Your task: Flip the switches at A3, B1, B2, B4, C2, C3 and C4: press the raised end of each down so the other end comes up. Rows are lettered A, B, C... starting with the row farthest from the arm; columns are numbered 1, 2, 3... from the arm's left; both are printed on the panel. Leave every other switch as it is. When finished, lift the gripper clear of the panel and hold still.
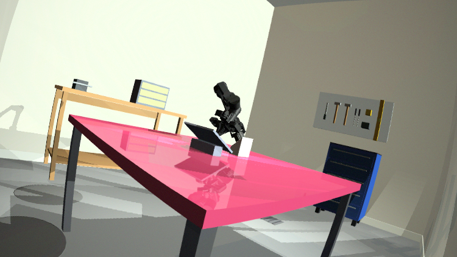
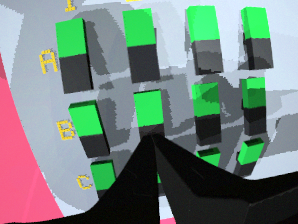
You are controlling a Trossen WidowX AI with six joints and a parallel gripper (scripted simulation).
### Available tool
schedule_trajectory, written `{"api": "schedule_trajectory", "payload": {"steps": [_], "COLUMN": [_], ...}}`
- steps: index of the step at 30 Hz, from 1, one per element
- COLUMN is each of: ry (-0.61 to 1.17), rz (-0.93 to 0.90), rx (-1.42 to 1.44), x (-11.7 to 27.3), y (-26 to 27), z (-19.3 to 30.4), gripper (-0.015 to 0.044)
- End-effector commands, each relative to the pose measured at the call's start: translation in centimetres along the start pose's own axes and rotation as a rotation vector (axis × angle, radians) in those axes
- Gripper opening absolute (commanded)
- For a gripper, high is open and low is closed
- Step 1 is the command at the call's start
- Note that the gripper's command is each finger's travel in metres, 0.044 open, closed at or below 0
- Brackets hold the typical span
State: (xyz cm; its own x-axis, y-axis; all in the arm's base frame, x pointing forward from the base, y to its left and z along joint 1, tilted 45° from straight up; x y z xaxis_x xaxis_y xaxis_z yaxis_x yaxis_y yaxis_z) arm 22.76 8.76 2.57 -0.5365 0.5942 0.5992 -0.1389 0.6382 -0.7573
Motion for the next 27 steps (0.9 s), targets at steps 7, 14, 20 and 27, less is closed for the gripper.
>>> {"api": "schedule_trajectory", "payload": {"steps": [7,14,20,27], "ry": [-0.002,0.001,0.023,0.025], "rz": [0.004,-0.001,-0.006,-0.003], "rx": [0.004,-0.001,0.004,0.004], "x": [-0.2,0.0,5.5,6.3], "y": [-0.1,0.0,0.1,0.0], "z": [0.0,0.0,-0.4,-0.4], "gripper": [0.0000,0.0000,0.0000,0.0000]}}
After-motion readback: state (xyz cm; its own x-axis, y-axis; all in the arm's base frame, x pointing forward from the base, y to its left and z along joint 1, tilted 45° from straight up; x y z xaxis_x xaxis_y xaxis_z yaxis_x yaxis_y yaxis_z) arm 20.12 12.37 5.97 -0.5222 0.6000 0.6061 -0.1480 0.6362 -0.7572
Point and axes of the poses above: the point midway between the two fingers, 35 mm back from their tips, its own x axis back along the fingers, its own y axis across the jaws, z = x × y, the point moved 4 cm from there along x, back along the fingers, and after that the axes turned 10 degrees about x, right-handed, at the moved point
